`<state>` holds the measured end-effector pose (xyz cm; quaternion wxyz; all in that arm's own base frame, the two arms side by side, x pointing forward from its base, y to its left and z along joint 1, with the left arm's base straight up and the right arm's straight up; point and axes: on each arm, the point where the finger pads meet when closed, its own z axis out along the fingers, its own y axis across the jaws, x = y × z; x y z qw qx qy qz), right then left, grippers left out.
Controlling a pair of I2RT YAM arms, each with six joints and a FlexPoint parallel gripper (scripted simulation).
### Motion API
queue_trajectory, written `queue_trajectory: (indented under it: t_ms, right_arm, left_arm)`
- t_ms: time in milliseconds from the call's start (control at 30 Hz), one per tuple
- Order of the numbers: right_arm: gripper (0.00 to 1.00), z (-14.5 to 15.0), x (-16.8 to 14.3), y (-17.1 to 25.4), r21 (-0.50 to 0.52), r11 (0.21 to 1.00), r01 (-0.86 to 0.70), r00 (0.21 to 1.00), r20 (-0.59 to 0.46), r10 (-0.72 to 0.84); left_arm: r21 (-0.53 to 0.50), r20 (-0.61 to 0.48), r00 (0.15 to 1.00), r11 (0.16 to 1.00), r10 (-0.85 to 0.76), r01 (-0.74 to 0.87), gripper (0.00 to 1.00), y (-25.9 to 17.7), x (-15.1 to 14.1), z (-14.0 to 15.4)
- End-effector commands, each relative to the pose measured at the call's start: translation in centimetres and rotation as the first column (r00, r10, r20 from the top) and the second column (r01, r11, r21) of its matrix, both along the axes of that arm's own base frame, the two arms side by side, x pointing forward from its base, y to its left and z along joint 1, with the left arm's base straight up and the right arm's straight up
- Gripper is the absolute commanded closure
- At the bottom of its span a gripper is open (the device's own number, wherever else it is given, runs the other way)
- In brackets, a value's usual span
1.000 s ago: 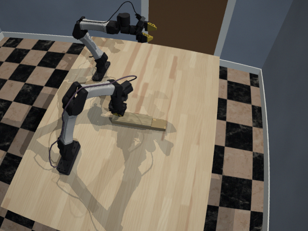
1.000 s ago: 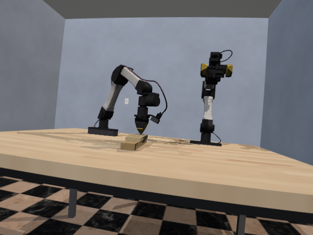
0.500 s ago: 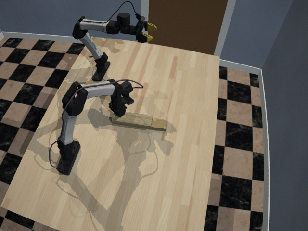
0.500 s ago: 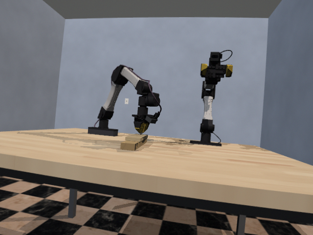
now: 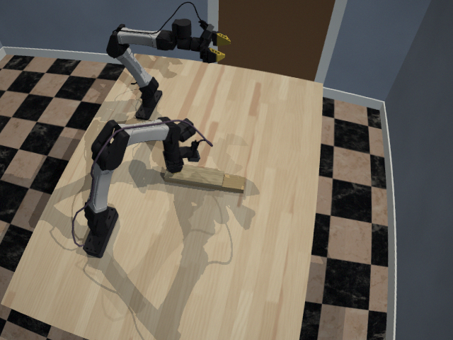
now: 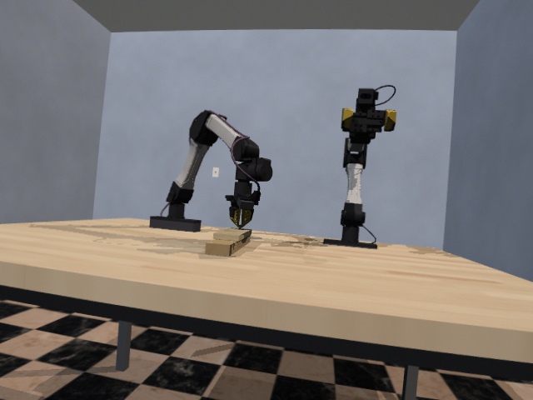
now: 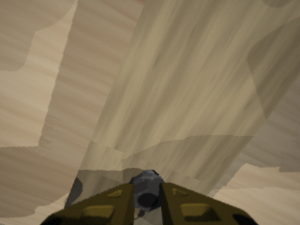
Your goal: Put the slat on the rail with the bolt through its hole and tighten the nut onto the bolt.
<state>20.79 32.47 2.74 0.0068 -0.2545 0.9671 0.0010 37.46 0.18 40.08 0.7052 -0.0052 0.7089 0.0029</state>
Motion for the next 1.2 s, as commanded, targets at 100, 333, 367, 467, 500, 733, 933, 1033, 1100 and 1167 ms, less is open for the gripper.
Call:
queue_trajectory:
  t_ms: [100, 333, 367, 467, 500, 733, 933, 1033, 1100, 1167]
  right_arm:
    - [0.86, -0.26, 0.21, 0.17, -0.012, 0.963, 0.269, 0.963, -0.02, -0.27]
    - [0.86, -0.26, 0.14, 0.21, -0.015, 0.853, 0.521, 0.853, -0.019, -0.522]
    - [0.86, -0.26, 0.14, 0.21, -0.016, 0.832, 0.555, 0.831, -0.019, -0.555]
    - [0.86, -0.27, 0.15, 0.21, -0.017, 0.76, 0.65, 0.759, -0.017, -0.65]
    - [0.86, -0.27, 0.15, 0.2, -0.018, 0.733, 0.68, 0.733, -0.017, -0.68]
    - [0.86, -0.27, 0.17, 0.19, -0.02, 0.584, 0.811, 0.584, -0.014, -0.812]
    - [0.86, -0.28, 0.18, 0.18, -0.022, 0.376, 0.927, 0.375, -0.011, -0.927]
    - [0.86, -0.28, 0.18, 0.18, -0.022, 0.263, 0.965, 0.262, -0.008, -0.965]
    - [0.86, -0.28, 0.19, 0.18, -0.022, 0.185, 0.982, 0.185, -0.007, -0.983]
    - [0.86, -0.28, 0.19, 0.17, -0.022, 0.133, 0.991, 0.133, -0.006, -0.991]
  left_arm:
    - [0.002, 0.02, 1.0, 1.0, -0.002, 0.002, 0.0, -0.07, -0.18, 0.75]
    - [0.002, 0.02, 1.0, 1.0, -0.002, 0.002, 0.0, -0.07, -0.18, 0.75]
    - [0.002, 0.02, 1.0, 1.0, -0.002, 0.002, 0.0, -0.07, -0.18, 0.75]
    - [0.002, 0.02, 1.0, 1.0, -0.002, 0.002, 0.0, -0.07, -0.18, 0.75]
    - [0.002, 0.02, 1.0, 1.0, -0.002, 0.002, 0.0, -0.07, -0.18, 0.75]
    - [0.002, 0.02, 1.0, 1.0, -0.002, 0.002, 0.0, -0.07, -0.18, 0.75]
    - [0.002, 0.02, 1.0, 1.0, -0.002, 0.002, 0.0, -0.07, -0.18, 0.75]
    - [0.002, 0.02, 1.0, 1.0, -0.002, 0.002, 0.0, -0.07, -0.18, 0.75]
    - [0.002, 0.02, 1.0, 1.0, -0.002, 0.002, 0.0, -0.07, -0.18, 0.75]
    - [0.002, 0.02, 1.0, 1.0, -0.002, 0.002, 0.0, -0.07, -0.18, 0.75]
